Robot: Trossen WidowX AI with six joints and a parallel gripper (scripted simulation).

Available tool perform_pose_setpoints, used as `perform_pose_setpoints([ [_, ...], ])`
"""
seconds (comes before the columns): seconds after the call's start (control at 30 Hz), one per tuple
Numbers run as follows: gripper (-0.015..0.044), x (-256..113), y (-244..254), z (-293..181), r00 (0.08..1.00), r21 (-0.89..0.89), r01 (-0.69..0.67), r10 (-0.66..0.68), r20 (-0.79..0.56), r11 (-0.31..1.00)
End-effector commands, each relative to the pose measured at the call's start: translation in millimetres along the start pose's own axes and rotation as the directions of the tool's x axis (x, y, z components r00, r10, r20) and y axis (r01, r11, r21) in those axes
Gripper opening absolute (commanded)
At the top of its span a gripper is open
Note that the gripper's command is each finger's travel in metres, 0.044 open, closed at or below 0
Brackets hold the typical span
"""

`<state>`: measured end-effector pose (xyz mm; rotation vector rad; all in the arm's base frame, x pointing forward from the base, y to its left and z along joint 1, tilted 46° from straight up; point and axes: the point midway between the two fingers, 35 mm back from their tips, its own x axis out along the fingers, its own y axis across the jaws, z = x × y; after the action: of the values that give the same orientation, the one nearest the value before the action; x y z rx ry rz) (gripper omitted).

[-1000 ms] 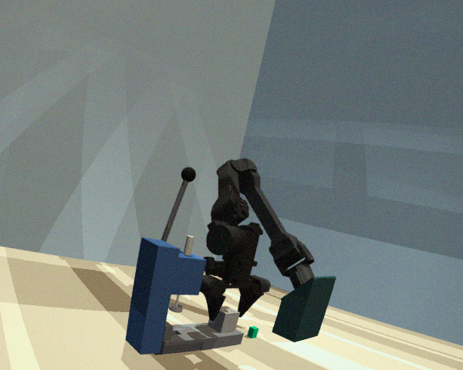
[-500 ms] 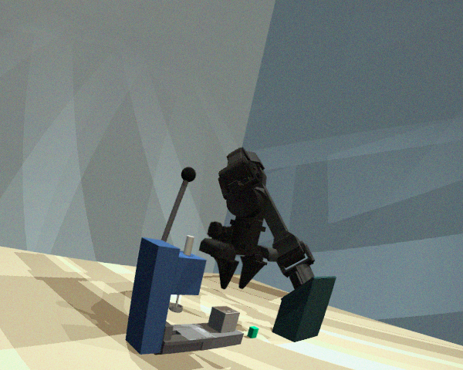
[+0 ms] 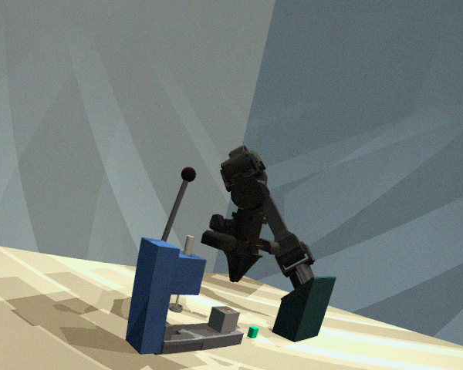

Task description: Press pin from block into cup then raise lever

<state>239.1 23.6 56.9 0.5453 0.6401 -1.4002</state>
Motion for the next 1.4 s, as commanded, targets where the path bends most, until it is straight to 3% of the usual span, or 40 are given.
perform_pose_setpoints([
  [0.0,0.0030,-1.2,-0.4,0.5,1.000,0.007,0.000,0.000,-0.003,1.000],
  [0.37,0.0030,-1.3,-72.2,0.5,1.000,0.004,0.003,-0.003,-0.003,1.000],
  [0.53,0.0030,9.0,-57.1,-2.5,0.996,-0.261,-0.085,0.081,-0.027,0.962],
  [0.77,0.0030,28.4,-56.1,-3.3,0.966,-0.689,-0.219,0.252,-0.054,0.691],
  [0.93,0.0030,40.2,-56.4,-1.8,0.930,-0.895,-0.201,0.365,-0.046,0.399],
  [1.27,0.0030,53.4,-59.2,2.1,0.872,-0.999,-0.023,0.490,-0.001,0.040],
  [1.37,0.0030,54.1,-59.4,2.4,0.869,-1.000,-0.004,0.495,0.002,0.011],
])
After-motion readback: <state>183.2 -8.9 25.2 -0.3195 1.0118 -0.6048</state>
